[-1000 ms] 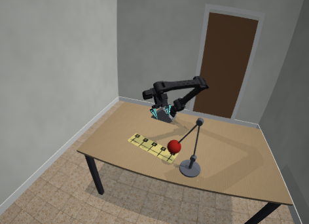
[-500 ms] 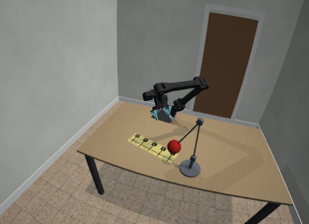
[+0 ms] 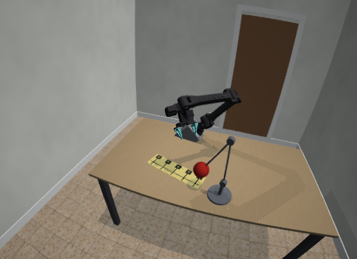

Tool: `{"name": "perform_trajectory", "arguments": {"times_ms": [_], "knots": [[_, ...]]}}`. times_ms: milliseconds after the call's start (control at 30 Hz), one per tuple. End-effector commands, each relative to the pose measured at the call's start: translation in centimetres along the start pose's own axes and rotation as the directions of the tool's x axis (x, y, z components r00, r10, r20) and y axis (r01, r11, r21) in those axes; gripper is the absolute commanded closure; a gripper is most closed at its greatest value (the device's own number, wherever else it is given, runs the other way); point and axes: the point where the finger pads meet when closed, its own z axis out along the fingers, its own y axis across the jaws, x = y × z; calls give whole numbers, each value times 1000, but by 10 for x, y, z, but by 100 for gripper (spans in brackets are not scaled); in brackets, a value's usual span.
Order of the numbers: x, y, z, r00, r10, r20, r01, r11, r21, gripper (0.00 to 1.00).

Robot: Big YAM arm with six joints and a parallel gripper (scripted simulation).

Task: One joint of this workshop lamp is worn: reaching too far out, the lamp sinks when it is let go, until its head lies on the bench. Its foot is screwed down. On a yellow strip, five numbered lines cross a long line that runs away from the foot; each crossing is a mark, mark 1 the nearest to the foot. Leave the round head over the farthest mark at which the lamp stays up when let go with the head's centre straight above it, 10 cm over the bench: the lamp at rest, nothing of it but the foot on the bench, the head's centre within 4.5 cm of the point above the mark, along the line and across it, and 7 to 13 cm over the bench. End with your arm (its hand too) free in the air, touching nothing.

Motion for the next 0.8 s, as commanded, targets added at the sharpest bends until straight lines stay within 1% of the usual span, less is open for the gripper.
{"name": "perform_trajectory", "arguments": {"times_ms": [0,367,767], "knots": [[-13,-1,1,1000,-30,9,30,1000,-8,0],[-16,-1,3,1000,-7,2,7,1000,6,0],[-5,0,-1,999,-31,11,31,999,-13,0]]}}
